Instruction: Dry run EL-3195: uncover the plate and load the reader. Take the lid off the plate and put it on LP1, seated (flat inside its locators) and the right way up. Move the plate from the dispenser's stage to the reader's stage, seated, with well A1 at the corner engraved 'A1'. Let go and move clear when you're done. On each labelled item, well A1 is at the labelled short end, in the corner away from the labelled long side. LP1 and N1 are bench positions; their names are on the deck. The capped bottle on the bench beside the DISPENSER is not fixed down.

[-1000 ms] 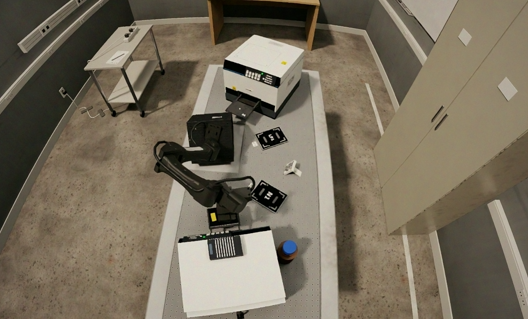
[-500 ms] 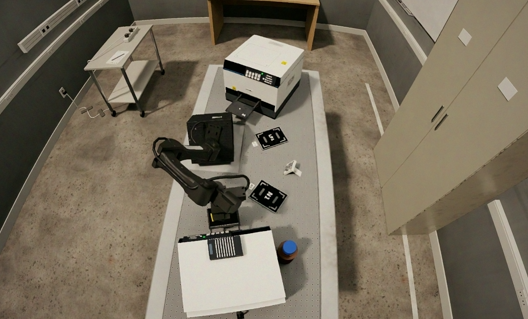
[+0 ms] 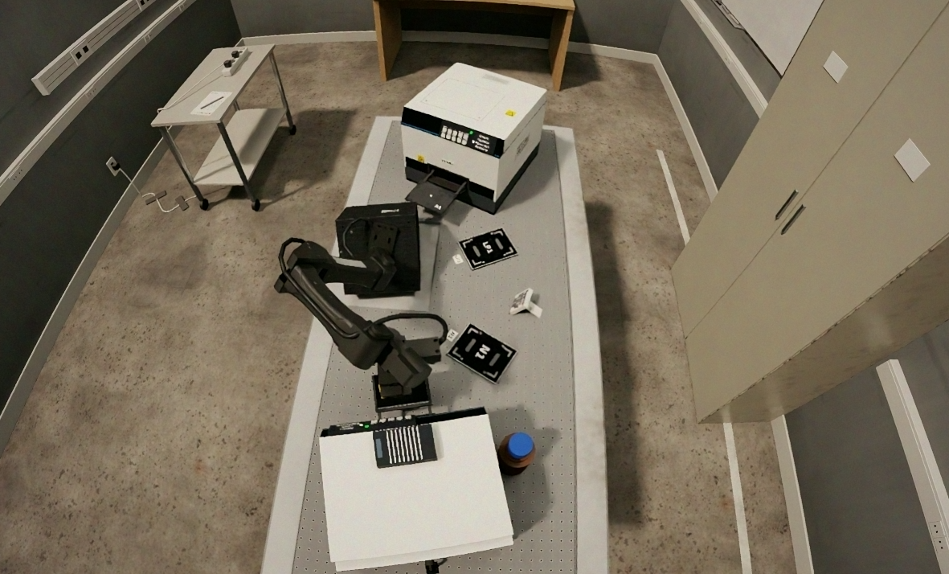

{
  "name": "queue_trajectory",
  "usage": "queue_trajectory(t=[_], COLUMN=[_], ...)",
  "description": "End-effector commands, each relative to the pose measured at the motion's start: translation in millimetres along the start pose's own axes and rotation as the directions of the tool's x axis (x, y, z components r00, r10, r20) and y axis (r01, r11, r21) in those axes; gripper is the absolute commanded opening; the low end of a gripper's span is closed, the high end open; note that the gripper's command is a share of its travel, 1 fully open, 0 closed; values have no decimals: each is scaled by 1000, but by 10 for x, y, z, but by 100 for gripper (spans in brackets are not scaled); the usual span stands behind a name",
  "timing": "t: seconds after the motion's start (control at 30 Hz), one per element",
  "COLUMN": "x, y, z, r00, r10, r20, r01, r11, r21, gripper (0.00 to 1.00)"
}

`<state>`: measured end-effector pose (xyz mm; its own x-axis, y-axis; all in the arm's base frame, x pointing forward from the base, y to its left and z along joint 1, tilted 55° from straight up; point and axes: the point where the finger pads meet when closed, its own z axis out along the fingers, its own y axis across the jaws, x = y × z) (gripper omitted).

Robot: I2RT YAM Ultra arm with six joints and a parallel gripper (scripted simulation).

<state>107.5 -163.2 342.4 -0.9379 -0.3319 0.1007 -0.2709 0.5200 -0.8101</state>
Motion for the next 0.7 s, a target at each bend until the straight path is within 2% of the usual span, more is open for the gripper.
queue_trajectory(t=[0.0, 0.67], x=[-34, -46], y=[-16, -23], z=[9, 242], r00=[999, 999], r10=[8, 7], r20=[50, 50], r01=[-9, -8], r11=[1000, 1000], r21=[15, 19], gripper=[100, 100])
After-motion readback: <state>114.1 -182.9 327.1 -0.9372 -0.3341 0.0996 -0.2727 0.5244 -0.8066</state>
